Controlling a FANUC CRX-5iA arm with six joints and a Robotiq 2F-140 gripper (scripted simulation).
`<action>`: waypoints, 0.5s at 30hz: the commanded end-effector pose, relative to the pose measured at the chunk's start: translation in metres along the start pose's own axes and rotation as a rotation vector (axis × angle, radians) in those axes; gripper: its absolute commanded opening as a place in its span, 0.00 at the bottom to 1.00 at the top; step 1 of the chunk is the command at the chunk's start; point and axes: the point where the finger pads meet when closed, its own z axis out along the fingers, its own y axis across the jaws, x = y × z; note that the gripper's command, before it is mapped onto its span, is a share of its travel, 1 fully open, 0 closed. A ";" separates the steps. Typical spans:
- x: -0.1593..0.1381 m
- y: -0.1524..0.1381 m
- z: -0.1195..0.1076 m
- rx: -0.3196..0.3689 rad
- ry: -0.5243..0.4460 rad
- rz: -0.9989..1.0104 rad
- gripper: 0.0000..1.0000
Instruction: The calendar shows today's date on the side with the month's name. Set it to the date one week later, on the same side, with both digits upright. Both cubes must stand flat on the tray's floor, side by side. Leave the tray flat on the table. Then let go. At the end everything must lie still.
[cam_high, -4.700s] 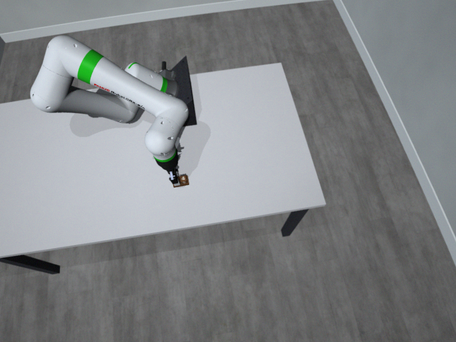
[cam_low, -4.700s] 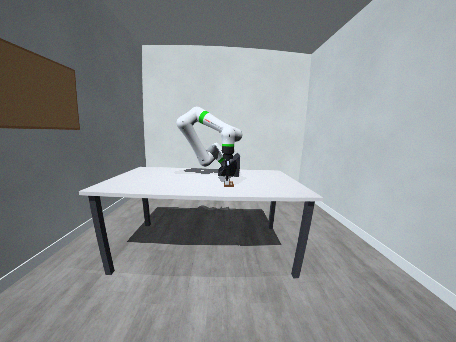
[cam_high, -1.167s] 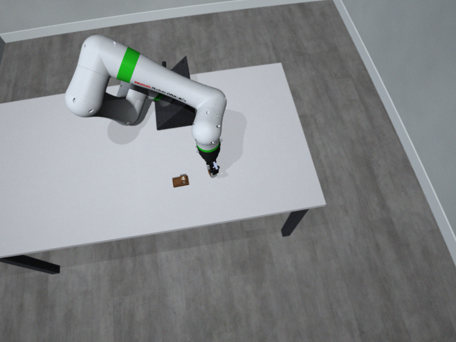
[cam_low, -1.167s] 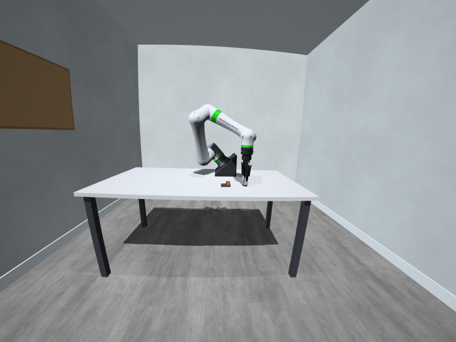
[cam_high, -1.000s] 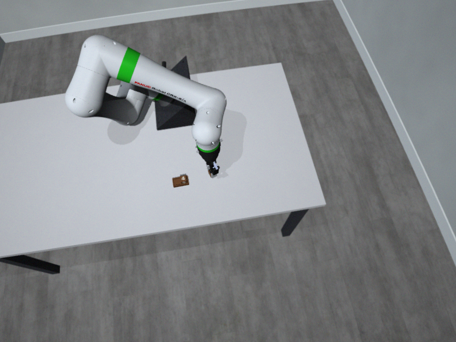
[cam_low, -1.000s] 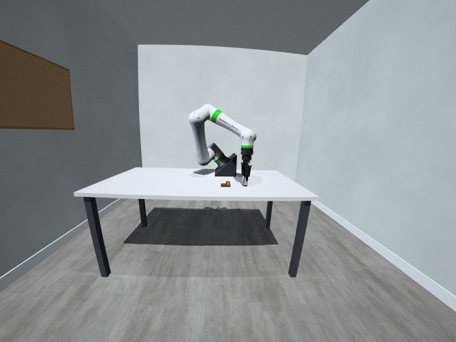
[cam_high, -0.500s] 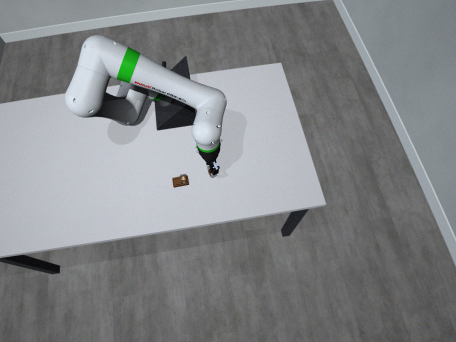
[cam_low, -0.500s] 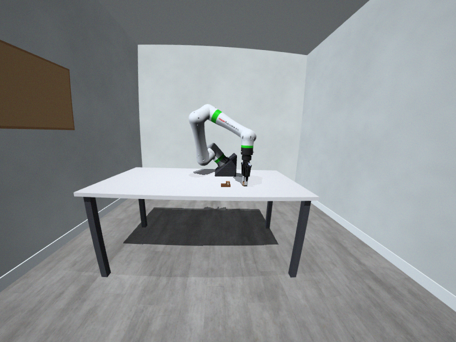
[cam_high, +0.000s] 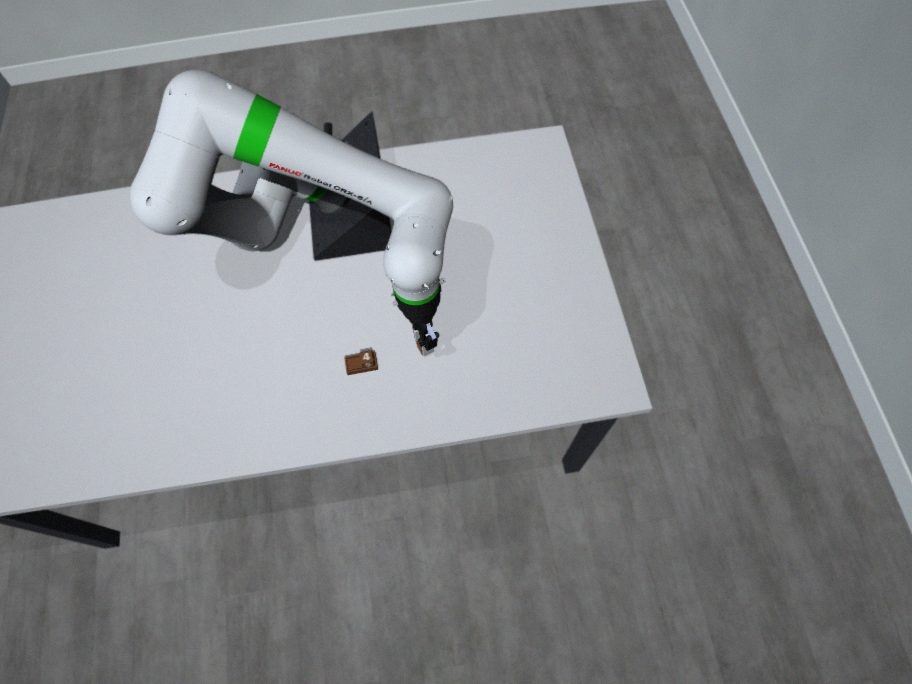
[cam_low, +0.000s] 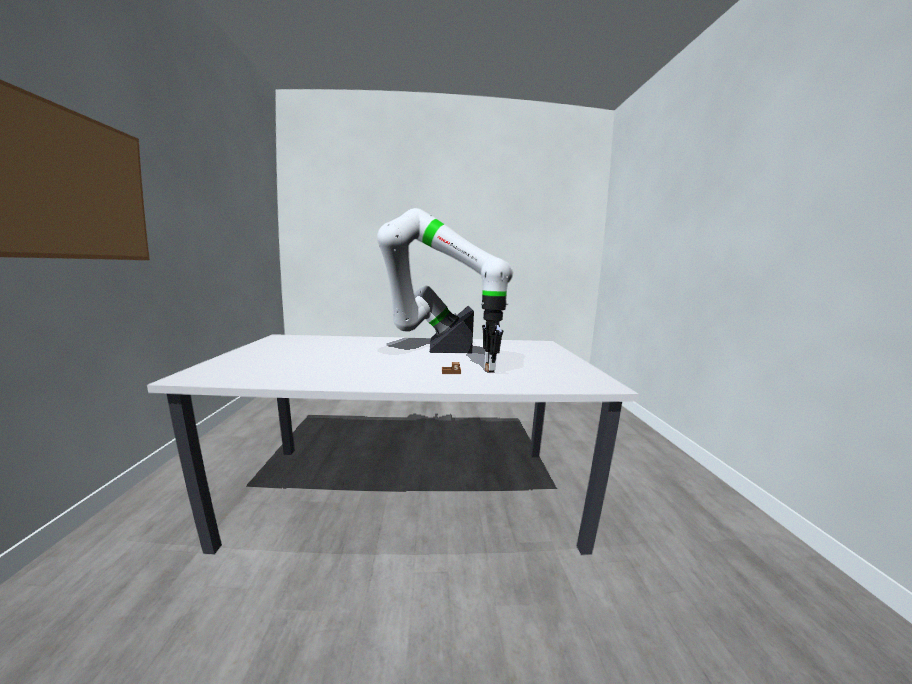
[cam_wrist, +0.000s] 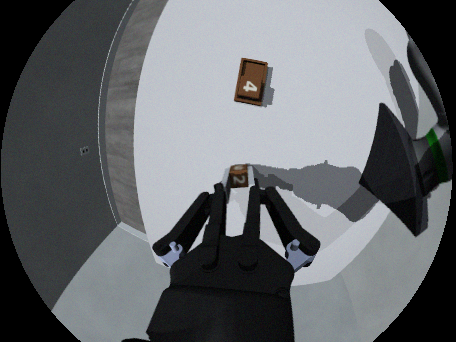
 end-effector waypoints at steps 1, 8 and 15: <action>0.000 0.000 0.000 0.000 0.000 0.000 0.16; 0.000 0.000 0.000 0.000 0.000 0.000 0.16; 0.000 0.000 0.002 0.000 0.000 0.000 0.16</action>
